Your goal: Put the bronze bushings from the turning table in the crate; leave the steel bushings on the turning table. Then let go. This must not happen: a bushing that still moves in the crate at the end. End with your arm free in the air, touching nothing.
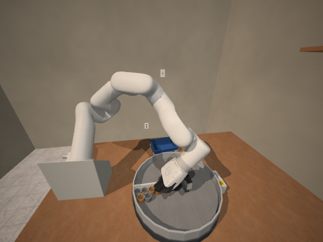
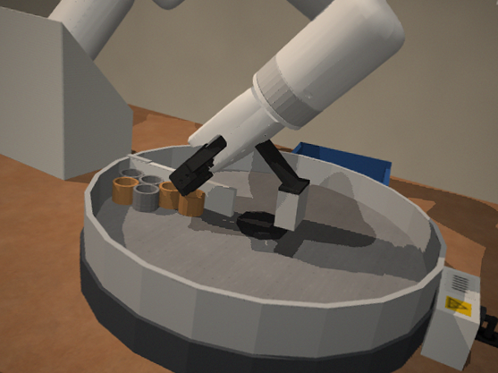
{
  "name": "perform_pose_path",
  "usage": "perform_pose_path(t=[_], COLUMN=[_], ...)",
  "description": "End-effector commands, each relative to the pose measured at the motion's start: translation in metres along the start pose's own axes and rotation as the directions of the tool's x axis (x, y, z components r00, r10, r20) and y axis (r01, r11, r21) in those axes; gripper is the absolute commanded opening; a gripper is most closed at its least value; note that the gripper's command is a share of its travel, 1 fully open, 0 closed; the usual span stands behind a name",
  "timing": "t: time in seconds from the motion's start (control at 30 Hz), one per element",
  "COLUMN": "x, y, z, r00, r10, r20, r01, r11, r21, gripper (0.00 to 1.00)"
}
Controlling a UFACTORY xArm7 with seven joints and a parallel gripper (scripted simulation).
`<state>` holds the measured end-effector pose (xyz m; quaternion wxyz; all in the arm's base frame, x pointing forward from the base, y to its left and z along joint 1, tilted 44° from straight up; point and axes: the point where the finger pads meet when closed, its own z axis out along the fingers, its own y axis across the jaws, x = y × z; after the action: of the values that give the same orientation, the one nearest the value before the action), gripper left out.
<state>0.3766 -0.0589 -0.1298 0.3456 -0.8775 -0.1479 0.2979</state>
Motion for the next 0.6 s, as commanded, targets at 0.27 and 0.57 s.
perform_pose_path(t=[0.27,0.57], x=[0.0015,0.0068], y=[0.0011,0.0012], z=[0.0002,0.0062], r00=[1.0,1.0], r10=[0.002,0.002], r20=[-0.003,-0.003], r01=[-0.002,-0.002], r11=[1.0,1.0], r21=[-0.002,-0.002], gripper=[0.1,0.1])
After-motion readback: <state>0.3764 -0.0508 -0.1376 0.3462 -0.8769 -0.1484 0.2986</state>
